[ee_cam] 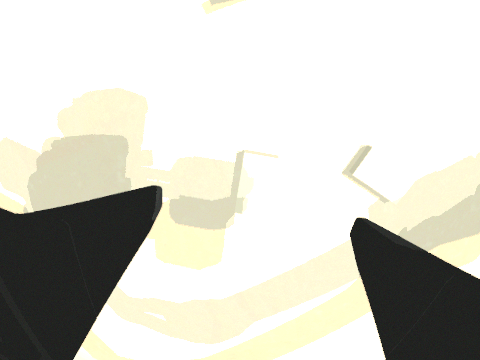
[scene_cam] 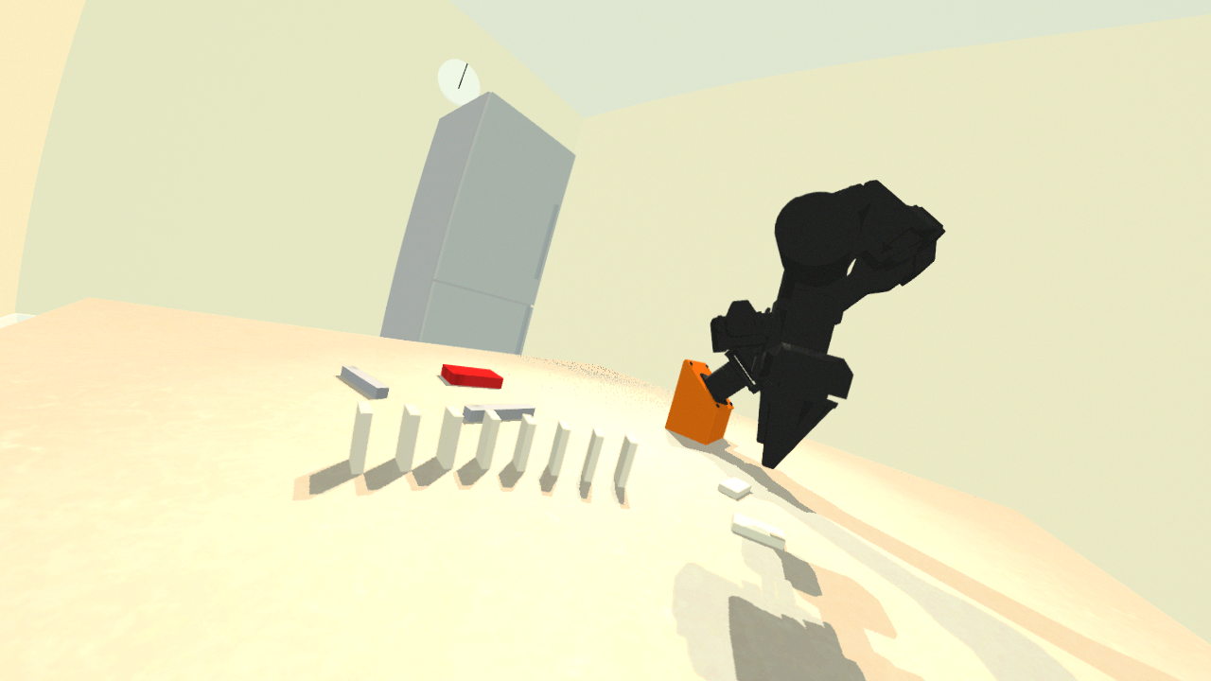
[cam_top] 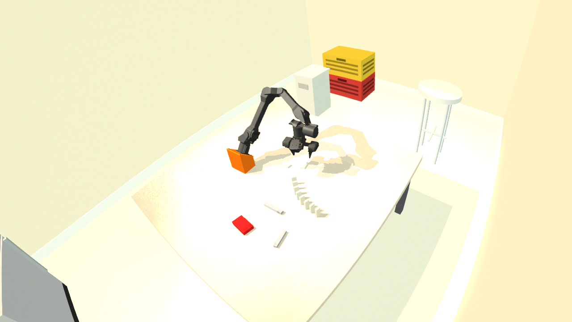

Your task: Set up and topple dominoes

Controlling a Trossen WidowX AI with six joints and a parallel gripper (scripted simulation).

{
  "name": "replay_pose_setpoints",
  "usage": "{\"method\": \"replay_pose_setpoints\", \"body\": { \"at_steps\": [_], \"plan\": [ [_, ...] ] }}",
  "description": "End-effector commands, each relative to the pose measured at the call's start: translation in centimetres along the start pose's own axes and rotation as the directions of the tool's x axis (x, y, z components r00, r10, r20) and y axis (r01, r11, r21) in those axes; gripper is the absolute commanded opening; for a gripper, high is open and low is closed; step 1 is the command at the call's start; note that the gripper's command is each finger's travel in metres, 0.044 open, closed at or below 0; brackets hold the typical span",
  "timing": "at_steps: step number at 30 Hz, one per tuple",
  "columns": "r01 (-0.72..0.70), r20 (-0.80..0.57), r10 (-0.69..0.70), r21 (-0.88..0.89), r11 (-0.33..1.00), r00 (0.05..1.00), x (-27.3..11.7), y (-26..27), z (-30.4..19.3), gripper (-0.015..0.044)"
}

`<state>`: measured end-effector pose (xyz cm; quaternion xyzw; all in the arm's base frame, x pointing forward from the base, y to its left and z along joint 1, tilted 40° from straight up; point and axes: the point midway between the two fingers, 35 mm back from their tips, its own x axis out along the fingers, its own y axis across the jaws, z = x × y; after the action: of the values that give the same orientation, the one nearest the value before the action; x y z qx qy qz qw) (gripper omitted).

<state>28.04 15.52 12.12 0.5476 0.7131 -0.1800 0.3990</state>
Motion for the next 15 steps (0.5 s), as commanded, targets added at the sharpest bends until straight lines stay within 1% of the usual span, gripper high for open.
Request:
{"method": "replay_pose_setpoints", "body": {
  "at_steps": [1,5,7,15],
  "plan": [
    [0.004,-0.006,-0.004,0.016,1.000,1.000,1.3,0.0,0.0,0.0440],
    [0.003,-0.008,-0.003,0.016,1.000,1.000,5.1,-0.1,-0.1,0.0440],
    [0.003,-0.010,-0.003,0.016,1.000,1.000,6.3,-0.2,-0.1,0.0440],
    [0.003,-0.010,-0.002,0.016,1.000,1.000,6.8,0.0,0.0,0.0440]
  ]
}}
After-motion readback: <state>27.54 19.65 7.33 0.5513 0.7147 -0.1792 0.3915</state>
